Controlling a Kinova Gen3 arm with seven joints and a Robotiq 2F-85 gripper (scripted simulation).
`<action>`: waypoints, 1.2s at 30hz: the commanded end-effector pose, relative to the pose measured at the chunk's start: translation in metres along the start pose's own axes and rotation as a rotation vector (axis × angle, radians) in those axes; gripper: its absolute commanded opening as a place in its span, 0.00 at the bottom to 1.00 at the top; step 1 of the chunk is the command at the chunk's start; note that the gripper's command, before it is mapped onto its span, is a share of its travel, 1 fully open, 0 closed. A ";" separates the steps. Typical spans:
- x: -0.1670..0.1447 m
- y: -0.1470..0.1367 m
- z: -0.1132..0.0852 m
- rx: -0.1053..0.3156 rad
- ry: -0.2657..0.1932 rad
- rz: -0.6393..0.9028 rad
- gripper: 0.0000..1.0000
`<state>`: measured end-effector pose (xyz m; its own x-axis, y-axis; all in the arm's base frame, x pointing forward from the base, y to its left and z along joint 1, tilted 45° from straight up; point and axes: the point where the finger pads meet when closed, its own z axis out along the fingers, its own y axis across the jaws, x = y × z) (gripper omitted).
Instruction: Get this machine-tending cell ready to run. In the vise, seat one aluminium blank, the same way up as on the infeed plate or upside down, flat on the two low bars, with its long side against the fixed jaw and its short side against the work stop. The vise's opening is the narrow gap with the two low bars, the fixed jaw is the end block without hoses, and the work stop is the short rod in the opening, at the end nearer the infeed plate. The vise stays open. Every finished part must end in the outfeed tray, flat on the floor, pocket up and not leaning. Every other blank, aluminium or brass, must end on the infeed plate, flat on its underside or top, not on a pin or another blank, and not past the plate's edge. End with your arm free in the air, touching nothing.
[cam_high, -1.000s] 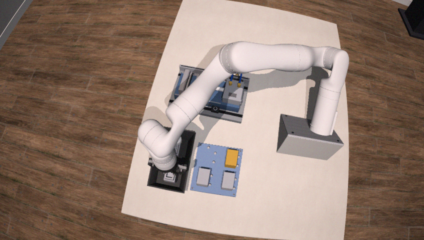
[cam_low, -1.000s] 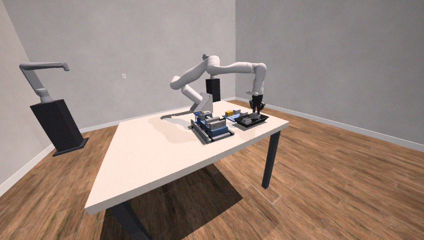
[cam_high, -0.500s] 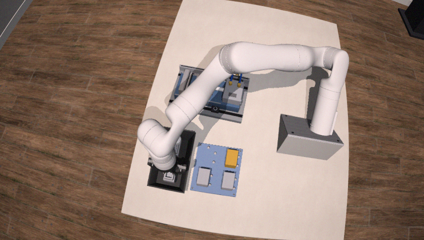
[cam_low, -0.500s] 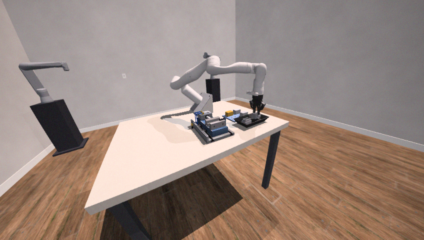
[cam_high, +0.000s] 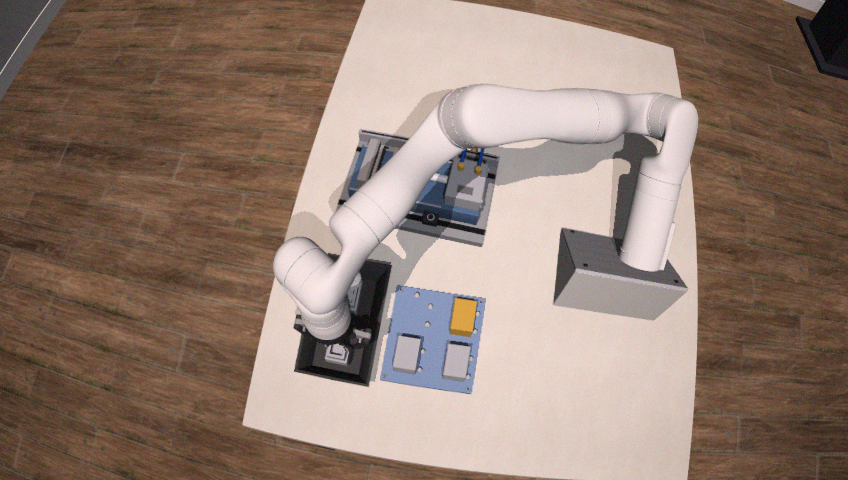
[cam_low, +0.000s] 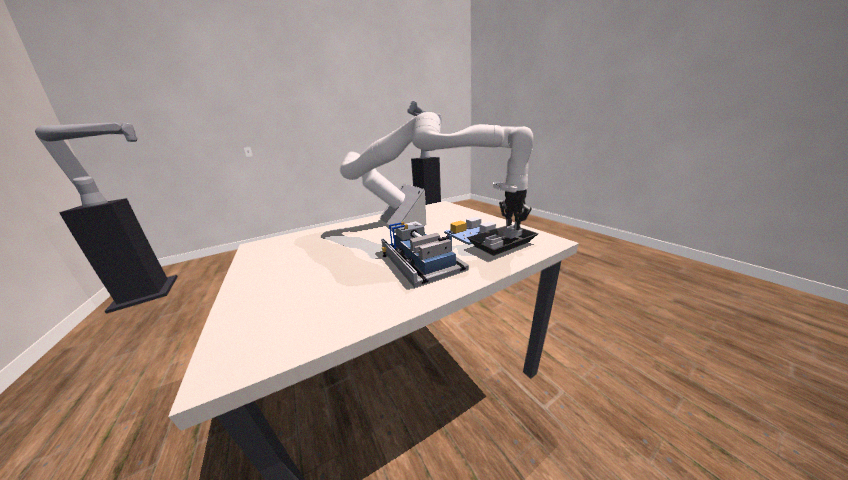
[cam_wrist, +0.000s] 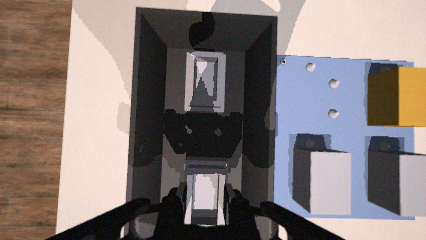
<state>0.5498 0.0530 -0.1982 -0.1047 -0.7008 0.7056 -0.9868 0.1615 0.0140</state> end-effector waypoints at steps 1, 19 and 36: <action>0.002 -0.005 0.002 0.008 0.002 -0.005 0.00; 0.003 -0.007 0.003 0.008 0.002 -0.006 0.00; 0.003 -0.008 0.003 0.008 0.003 -0.006 0.00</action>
<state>0.5533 0.0507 -0.1988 -0.1056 -0.7020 0.7043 -0.9869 0.1608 0.0123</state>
